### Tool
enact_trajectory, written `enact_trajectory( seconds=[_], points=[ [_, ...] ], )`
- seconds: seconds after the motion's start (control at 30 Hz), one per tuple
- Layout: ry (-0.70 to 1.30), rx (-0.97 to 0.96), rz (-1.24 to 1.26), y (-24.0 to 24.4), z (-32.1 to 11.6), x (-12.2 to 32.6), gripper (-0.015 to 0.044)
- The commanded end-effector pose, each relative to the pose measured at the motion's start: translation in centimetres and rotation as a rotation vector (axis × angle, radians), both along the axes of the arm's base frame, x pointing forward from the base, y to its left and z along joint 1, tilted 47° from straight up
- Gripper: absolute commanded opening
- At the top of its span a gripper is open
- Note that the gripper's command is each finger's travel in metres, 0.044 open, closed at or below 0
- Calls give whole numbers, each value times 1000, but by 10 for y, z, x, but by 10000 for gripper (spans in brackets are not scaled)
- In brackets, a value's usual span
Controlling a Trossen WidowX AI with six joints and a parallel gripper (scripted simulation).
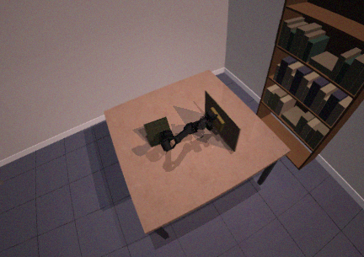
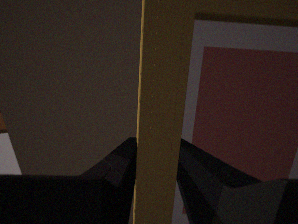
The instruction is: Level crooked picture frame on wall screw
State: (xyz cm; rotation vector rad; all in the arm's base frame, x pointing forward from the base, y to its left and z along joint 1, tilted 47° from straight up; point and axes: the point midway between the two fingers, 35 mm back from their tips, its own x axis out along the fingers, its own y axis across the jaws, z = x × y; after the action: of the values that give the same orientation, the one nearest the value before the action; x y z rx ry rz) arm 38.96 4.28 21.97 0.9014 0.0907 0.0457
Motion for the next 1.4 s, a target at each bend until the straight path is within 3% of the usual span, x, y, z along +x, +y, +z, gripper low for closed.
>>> enact_trajectory(
  seconds=[0.0,1.07,1.37],
  points=[
    [-3,-2,9,1,0,0,0],
    [-6,-3,6,-3,-2,0,0],
    [-13,-87,11,-3,-2,0,0]
  ],
)
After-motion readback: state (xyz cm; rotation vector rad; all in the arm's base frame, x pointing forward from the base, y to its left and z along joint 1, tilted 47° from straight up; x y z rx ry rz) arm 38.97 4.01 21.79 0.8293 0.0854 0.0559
